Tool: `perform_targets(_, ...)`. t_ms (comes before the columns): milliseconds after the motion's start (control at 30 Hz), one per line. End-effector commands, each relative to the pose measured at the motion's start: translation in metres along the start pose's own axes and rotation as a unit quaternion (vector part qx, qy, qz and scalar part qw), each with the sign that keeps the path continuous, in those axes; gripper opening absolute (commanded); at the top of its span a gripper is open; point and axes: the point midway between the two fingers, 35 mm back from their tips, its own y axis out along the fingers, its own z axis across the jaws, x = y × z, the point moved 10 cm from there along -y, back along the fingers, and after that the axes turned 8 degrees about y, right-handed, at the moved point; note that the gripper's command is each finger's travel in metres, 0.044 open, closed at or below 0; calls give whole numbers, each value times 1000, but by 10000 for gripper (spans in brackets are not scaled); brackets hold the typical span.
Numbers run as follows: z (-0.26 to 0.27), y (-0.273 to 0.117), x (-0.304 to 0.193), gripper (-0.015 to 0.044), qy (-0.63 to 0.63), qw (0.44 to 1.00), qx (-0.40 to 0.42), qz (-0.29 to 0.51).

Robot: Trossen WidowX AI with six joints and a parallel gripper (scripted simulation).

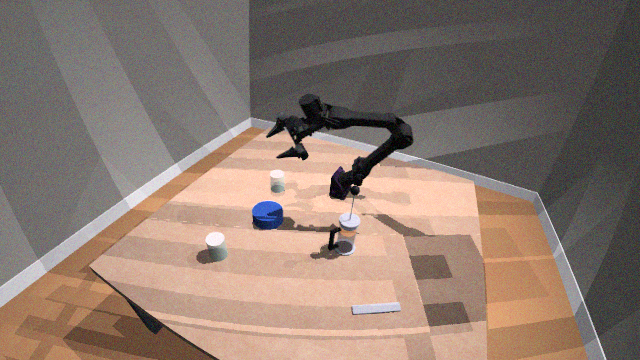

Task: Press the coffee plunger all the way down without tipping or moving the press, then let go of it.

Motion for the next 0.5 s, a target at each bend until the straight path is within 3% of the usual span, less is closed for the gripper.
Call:
perform_targets(0, 37, -37, 10, 440, -29, 987, 159, 25)
perform_targets(467, 108, -132, 24, 440, -1, 908, 417, -25)
